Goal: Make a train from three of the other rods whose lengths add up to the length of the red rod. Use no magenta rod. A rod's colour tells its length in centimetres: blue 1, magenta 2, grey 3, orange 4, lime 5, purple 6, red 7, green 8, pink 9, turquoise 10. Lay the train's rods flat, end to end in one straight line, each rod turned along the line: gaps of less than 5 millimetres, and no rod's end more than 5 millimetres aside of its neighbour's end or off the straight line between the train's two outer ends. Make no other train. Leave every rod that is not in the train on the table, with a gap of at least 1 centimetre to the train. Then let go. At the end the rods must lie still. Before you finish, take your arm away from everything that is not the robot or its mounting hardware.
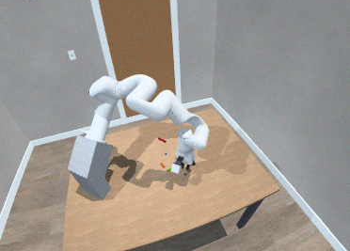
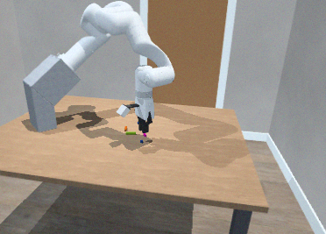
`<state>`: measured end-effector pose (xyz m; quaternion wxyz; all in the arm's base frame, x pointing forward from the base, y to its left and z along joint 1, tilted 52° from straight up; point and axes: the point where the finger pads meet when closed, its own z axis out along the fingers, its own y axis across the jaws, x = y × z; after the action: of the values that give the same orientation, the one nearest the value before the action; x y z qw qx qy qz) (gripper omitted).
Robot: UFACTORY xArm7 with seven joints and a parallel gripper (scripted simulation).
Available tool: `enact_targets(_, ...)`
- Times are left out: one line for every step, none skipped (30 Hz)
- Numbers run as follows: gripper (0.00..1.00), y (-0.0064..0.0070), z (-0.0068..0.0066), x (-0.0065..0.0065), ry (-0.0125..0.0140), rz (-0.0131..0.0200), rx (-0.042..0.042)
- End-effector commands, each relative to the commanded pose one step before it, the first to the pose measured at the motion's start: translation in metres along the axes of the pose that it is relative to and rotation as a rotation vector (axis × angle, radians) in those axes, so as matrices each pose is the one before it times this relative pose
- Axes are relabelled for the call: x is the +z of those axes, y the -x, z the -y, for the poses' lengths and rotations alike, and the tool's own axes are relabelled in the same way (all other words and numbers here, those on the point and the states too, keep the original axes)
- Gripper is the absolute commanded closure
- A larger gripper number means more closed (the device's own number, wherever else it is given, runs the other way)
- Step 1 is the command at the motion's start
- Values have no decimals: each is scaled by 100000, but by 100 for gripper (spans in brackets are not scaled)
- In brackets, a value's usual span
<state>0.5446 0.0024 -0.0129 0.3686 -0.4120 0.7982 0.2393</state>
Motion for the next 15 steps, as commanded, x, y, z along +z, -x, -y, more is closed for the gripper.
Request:
enact_targets(76,-19,191,371,-352,-36,22)
enact_targets(76,0,8,164,0,1,0)
enact_targets(76,0,8,167,0,0,0)
enact_targets(76,0,8,168,0,0,0)
enact_targets(76,0,8,168,0,0,0)
enact_targets(76,0,8,168,0,-1,0)
enact_targets(76,0,8,166,0,0,0)
enact_targets(76,0,8,164,0,0,0)
enact_targets(76,0,7,162,0,-1,0)
enact_targets(76,0,8,158,0,0,0)
enact_targets(76,0,8,154,0,0,0)
enact_targets(76,0,7,150,0,-1,0)
enact_targets(76,0,0,0,0,0,0)
enact_targets(76,0,0,0,0,0,0)
enact_targets(76,0,7,145,0,0,0)
